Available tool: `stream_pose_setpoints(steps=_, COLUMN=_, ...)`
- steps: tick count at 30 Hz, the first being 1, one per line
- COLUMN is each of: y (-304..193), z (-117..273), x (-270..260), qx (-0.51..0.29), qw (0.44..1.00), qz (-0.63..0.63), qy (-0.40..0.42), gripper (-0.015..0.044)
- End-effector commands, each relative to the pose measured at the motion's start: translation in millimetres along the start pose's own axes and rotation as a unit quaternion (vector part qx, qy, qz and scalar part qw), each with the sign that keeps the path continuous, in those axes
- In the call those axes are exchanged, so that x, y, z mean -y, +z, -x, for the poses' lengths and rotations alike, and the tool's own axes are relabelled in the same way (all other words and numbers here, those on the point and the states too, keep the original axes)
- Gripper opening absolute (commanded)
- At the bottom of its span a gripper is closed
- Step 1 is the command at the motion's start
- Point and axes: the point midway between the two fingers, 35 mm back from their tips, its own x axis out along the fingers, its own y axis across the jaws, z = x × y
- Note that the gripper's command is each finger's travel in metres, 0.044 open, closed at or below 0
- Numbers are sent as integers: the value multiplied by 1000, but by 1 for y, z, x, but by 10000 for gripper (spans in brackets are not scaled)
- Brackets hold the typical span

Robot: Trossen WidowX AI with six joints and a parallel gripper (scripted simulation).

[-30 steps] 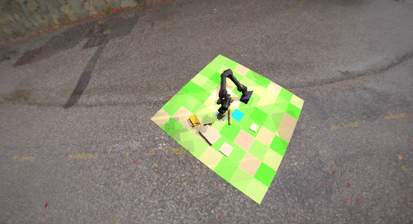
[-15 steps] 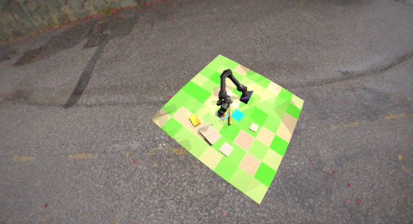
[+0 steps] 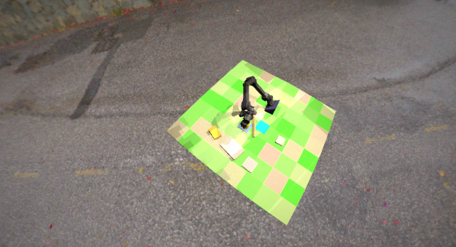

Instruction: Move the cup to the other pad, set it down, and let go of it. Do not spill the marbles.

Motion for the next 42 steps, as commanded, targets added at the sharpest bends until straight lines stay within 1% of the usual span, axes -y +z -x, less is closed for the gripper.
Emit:
stream_pose_setpoints(steps=1, y=0, z=0, x=0, qx=0, qw=1000, qz=-1, qy=0, gripper=113)
stream_pose_setpoints(steps=15, y=0, z=0, x=0, qx=0, qw=1000, qz=-1, qy=0, gripper=20)
stream_pose_setpoints(steps=16, y=0, z=0, x=0, qx=0, qw=1000, qz=-1, qy=0, gripper=0)
stream_pose_setpoints(steps=21, y=0, z=8, x=-1, qx=0, qw=1000, qz=0, qy=0, gripper=0)
stream_pose_setpoints(steps=33, y=-1, z=45, x=-1, qx=2, qw=1000, qz=1, qy=0, gripper=0)
stream_pose_setpoints(steps=42, y=0, z=43, x=-2, qx=5, qw=1000, qz=3, qy=3, gripper=0)
